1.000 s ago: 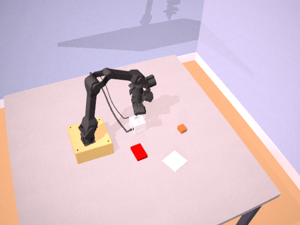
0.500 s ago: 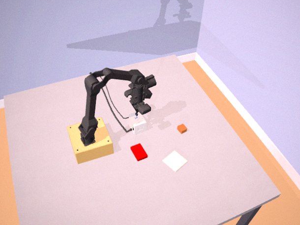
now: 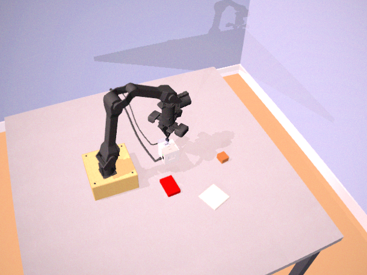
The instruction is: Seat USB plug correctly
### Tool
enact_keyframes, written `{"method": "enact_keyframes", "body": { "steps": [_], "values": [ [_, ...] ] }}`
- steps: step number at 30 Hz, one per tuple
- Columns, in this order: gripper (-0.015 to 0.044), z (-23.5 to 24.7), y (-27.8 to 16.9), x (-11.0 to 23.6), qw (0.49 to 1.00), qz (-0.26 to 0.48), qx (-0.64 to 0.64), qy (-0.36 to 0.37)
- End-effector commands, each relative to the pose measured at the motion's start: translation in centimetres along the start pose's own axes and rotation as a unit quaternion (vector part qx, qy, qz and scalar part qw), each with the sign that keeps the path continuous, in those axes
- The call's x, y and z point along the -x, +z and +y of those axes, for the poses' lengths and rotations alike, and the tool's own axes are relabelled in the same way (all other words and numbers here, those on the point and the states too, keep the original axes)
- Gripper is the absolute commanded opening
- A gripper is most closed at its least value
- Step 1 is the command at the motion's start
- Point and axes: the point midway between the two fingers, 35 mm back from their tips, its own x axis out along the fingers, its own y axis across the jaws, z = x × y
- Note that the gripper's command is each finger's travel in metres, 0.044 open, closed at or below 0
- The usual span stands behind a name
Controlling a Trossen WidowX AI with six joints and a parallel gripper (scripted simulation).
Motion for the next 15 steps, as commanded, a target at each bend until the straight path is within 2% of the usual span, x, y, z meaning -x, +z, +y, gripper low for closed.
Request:
{"method": "enact_keyframes", "body": {
  "steps": [1,15],
  "values": [
    [0.0,0.01,-0.03,-0.03,0.999,0.001,0.04,0.0],
    [0.0,0.01,-0.03,-0.03,0.975,0.001,0.222,0.001]
  ]
}}
